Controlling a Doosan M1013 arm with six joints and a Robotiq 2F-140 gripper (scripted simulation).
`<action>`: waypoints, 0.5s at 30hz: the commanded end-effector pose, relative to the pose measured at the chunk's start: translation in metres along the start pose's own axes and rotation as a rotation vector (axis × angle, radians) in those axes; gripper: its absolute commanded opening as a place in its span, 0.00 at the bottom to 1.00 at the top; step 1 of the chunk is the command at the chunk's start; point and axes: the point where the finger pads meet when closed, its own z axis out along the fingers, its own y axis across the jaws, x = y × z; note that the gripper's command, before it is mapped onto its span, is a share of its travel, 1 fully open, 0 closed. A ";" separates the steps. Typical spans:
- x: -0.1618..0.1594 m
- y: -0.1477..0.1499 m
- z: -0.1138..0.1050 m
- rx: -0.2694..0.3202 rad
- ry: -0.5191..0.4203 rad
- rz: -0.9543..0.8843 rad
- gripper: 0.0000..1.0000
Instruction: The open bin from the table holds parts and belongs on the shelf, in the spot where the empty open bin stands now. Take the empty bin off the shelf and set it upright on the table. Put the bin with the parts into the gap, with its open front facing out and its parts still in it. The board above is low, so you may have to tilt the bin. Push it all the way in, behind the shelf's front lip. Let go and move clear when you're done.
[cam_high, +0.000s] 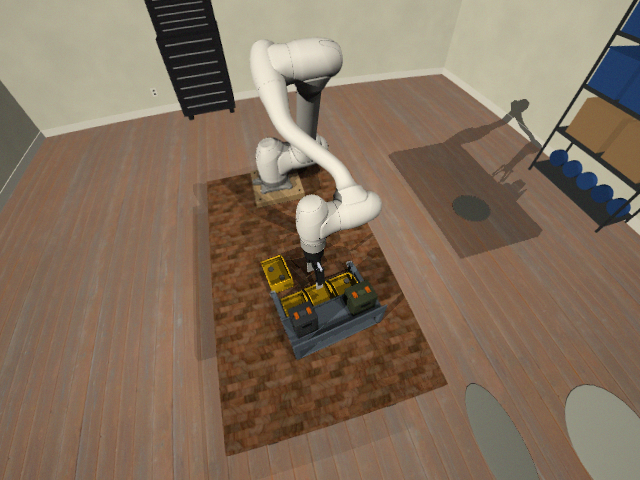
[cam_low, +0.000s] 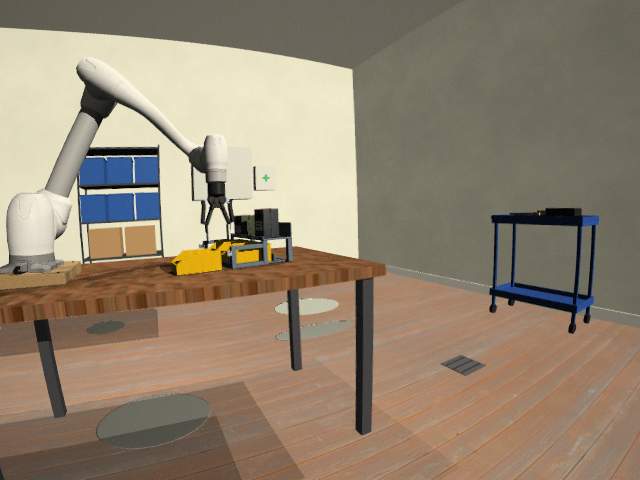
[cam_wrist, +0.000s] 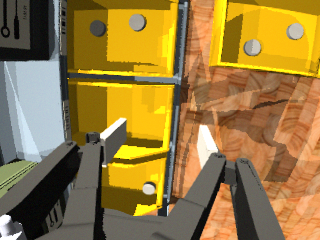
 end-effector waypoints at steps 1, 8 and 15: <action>0.000 0.003 0.012 -0.005 -0.003 0.001 0.62; 0.001 0.003 0.025 -0.005 -0.003 0.001 0.62; 0.001 0.003 0.033 -0.005 -0.003 0.001 0.62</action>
